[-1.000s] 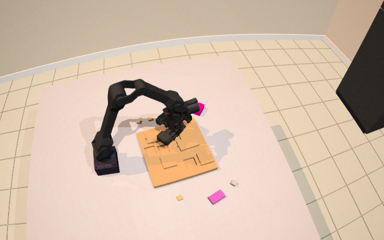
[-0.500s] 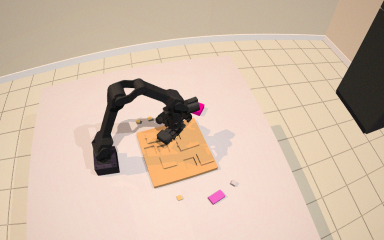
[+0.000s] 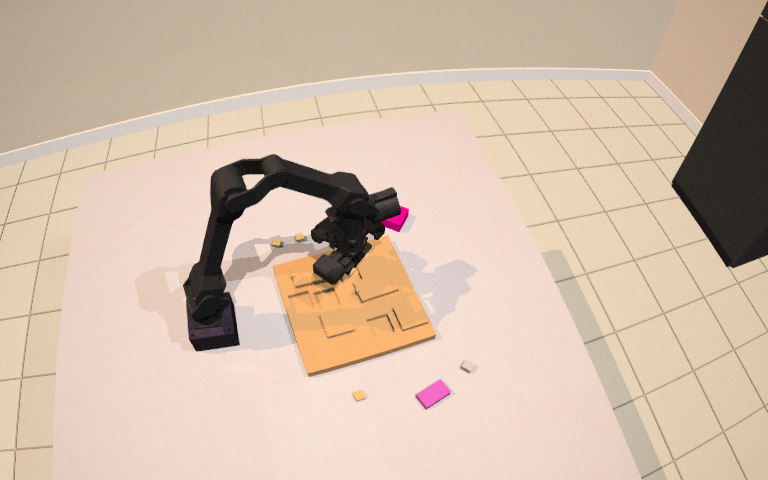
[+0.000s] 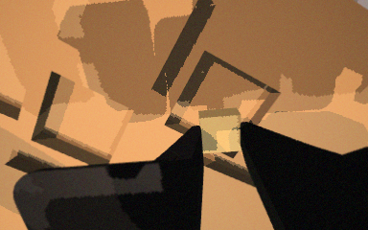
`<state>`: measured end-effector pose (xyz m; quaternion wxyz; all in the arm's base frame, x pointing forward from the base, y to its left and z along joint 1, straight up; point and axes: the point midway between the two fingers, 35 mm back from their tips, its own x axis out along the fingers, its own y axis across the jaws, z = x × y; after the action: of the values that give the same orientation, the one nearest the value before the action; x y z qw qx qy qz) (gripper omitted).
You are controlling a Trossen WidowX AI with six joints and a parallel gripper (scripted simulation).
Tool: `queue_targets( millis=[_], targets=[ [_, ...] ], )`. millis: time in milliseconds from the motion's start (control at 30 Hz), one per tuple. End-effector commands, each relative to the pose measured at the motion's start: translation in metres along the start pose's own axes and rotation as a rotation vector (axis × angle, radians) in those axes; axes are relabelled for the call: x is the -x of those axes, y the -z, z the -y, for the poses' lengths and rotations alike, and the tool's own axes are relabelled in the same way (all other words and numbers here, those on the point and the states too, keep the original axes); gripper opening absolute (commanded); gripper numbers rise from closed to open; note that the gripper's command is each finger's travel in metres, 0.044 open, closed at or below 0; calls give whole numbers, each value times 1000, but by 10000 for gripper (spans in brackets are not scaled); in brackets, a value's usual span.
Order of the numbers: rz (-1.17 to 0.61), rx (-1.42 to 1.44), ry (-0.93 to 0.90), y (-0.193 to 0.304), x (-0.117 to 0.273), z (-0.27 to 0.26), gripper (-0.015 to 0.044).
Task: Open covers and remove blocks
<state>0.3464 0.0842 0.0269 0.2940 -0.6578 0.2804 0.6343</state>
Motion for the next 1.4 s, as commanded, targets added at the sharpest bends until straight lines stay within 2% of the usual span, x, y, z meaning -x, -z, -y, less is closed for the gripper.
queue_targets(
  millis=[0, 367, 1033, 1367],
  targets=[
    [2, 4, 3, 0, 7, 0, 80],
    [4, 4, 2, 0, 20, -1, 80],
    [4, 4, 2, 0, 68, -1, 80],
    [1, 4, 0, 31, 68, -23, 80]
  ],
)
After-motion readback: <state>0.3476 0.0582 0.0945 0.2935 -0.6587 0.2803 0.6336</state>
